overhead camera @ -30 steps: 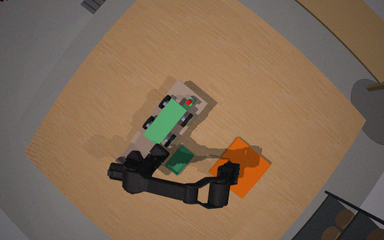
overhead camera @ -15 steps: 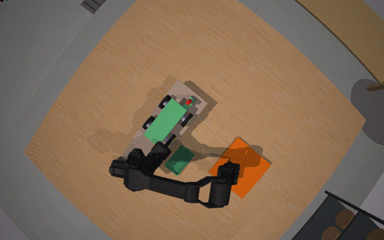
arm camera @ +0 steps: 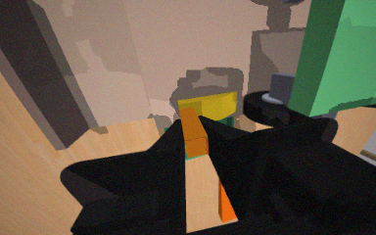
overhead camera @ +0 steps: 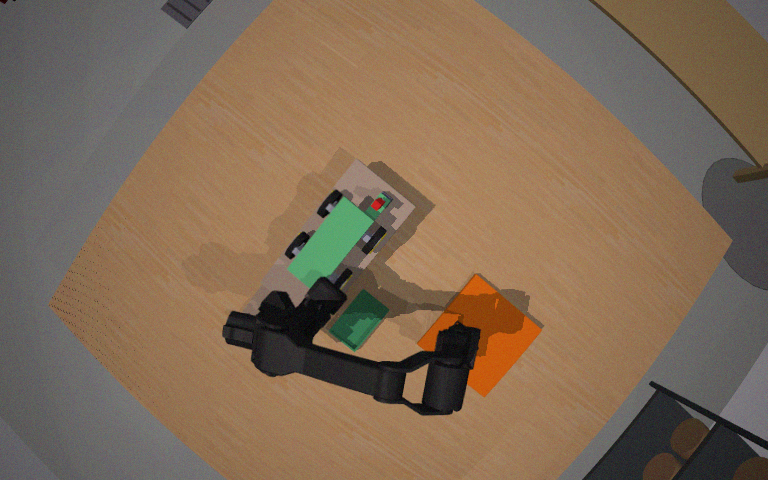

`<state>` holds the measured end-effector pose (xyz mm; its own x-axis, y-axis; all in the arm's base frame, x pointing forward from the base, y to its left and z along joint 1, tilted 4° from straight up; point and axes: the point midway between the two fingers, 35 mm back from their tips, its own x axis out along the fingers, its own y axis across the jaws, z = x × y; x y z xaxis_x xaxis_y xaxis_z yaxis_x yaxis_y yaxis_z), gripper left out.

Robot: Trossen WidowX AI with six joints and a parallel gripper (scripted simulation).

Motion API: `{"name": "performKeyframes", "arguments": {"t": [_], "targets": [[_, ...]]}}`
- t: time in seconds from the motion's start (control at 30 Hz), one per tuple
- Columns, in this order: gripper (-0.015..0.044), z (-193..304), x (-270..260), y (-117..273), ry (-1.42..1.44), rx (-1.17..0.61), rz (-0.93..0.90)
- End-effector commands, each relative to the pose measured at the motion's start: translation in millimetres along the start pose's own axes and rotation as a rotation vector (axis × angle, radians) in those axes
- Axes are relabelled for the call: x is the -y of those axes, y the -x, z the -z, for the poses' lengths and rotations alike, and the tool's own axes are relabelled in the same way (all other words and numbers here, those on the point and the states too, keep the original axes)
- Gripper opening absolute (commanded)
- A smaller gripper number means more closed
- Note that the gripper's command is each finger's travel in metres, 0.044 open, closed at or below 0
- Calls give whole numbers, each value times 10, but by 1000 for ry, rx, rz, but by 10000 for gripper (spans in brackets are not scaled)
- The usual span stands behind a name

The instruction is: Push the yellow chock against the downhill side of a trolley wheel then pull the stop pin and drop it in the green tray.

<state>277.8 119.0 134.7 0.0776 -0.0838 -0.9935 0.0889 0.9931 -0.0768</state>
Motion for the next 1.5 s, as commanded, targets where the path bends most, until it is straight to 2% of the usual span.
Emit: {"name": "performKeyframes", "arguments": {"t": [0.0, 0.83, 1.07, 1.23, 1.47], "targets": [[0, 1, 51, 4, 1, 4, 1], [0, -5, 147, -2, 2, 0, -4], [184, -5, 147, -2, 2, 0, -4], [190, -6, 145, 51, 2, 1, -2], [190, -2, 143, 322, 1, 4, 2]]}}
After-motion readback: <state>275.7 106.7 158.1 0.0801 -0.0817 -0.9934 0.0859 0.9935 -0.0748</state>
